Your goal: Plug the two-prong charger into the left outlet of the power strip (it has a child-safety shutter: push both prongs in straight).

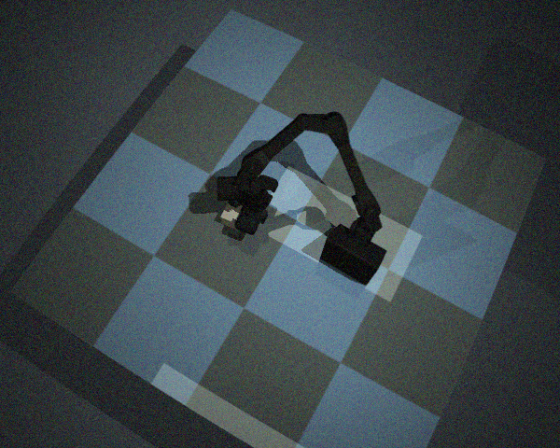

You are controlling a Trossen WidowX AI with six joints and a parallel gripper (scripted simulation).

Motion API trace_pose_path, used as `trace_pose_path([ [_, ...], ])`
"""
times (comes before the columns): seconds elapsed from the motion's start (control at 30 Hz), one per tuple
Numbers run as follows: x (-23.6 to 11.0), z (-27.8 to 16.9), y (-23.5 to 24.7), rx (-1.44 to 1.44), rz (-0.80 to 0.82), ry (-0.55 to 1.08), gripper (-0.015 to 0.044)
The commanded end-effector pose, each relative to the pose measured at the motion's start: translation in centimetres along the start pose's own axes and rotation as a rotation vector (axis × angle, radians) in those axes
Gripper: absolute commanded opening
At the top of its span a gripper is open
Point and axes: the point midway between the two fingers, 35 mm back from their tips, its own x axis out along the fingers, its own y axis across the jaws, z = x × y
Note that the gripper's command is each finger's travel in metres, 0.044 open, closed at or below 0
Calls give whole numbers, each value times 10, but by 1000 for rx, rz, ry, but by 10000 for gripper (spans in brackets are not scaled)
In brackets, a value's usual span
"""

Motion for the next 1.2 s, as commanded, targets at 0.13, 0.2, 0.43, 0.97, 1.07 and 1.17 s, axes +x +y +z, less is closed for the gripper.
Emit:
trace_pose_path([
  [0.13,-1,2,-2,-4,-5,-3,0],
  [0.2,-1,2,-2,-4,-5,-3,0],
  [0.43,-1,2,-2,-4,-5,-3,0],
  [0.97,-1,5,-3,-4,-5,-3,0],
  [1.07,-1,5,-3,-4,-5,-3,0],
  [1.17,-1,6,-3,-4,-5,-3,0],
])
